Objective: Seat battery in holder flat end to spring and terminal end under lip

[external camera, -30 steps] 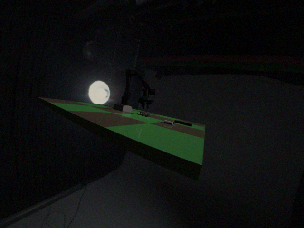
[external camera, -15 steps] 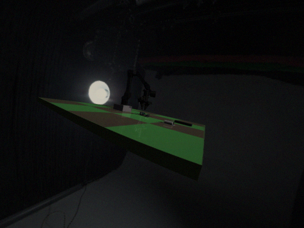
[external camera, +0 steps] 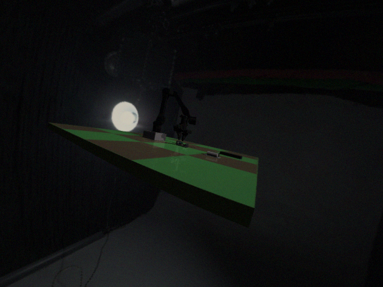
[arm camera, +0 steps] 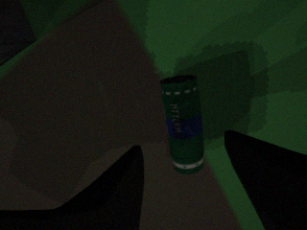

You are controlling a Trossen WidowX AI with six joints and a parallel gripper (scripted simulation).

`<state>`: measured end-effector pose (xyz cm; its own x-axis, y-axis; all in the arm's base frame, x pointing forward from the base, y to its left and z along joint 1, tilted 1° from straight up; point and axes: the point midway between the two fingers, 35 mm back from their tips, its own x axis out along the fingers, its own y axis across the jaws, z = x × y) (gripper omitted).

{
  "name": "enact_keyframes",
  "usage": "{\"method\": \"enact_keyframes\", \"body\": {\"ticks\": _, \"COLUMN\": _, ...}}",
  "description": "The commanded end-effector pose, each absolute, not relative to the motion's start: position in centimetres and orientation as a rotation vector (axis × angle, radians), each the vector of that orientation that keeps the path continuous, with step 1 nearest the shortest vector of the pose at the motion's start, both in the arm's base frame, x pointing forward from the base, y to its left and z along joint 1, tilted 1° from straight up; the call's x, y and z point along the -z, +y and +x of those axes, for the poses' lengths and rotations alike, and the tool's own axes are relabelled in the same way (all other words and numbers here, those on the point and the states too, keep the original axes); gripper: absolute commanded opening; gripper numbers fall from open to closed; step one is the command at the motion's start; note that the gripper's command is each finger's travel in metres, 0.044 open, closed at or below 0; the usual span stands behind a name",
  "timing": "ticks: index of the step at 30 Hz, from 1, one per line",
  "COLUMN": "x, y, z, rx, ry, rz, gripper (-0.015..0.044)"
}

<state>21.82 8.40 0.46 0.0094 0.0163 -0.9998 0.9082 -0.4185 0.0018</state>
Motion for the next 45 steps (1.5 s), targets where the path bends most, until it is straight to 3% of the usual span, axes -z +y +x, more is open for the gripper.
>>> {"method": "enact_keyframes", "body": {"ticks": 1, "x": 0.5, "y": 8.4, "z": 21.6, "rx": 1.517, "ry": 0.985, "rz": 1.535, "gripper": 0.0236}}
{"method": "enact_keyframes", "body": {"ticks": 14, "x": 2.3, "y": 8.4, "z": 21.4, "rx": 1.518, "ry": 0.986, "rz": 1.534, "gripper": 0.0236}}
{"method": "enact_keyframes", "body": {"ticks": 19, "x": 2.3, "y": 8.4, "z": 21.4, "rx": 1.518, "ry": 0.986, "rz": 1.534, "gripper": 0.0105}}
{"method": "enact_keyframes", "body": {"ticks": 24, "x": 2.3, "y": 8.4, "z": 21.4, "rx": 1.518, "ry": 0.986, "rz": 1.534, "gripper": 0.0074}}
{"method": "enact_keyframes", "body": {"ticks": 45, "x": -2.8, "y": 7.6, "z": 22.1, "rx": 1.458, "ry": 1.034, "rz": 1.472, "gripper": 0.0074}}
